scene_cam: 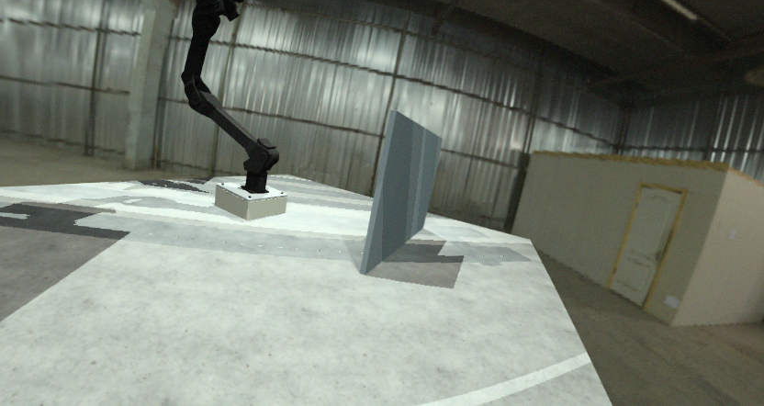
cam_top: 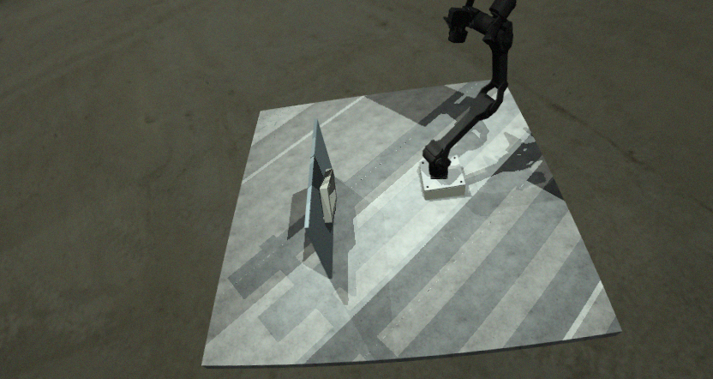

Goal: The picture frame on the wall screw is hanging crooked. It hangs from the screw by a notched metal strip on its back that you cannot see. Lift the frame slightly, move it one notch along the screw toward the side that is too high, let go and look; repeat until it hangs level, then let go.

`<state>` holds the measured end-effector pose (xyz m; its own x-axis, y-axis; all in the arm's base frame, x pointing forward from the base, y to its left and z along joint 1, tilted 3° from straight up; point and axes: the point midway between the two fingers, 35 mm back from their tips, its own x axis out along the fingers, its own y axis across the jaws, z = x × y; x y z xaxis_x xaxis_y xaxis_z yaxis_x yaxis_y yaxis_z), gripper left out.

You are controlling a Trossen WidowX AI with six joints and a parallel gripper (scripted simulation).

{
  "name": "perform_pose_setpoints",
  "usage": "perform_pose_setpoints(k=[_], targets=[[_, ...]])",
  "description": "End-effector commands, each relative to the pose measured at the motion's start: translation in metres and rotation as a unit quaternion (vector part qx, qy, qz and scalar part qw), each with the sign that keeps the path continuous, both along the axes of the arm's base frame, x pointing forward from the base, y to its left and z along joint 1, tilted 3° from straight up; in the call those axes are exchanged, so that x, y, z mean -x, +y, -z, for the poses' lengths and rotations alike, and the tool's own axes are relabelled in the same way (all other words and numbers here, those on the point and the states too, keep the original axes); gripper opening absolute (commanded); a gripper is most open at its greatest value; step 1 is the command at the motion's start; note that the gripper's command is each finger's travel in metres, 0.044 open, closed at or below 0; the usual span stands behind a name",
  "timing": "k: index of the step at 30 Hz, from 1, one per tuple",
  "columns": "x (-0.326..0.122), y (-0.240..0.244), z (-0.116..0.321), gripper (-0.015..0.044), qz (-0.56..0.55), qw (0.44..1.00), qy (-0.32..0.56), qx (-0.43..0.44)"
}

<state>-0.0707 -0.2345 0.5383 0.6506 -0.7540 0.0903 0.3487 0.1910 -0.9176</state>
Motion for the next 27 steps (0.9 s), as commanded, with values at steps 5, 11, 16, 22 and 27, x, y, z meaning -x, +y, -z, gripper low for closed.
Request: perform_pose_setpoints(k=[5,11,16,22,27], targets=[[-0.047,0.025,-0.006,0.0269,-0.055,0.99,-0.1,-0.081],[-0.118,0.073,-0.007,0.026,-0.143,0.93,-0.243,-0.235],[-0.162,0.115,0.006,0.026,-0.189,0.866,-0.31,-0.343],[-0.197,0.158,0.019,0.026,-0.222,0.82,-0.337,-0.405],[-0.222,0.197,0.038,0.026,-0.247,0.769,-0.358,-0.469]])
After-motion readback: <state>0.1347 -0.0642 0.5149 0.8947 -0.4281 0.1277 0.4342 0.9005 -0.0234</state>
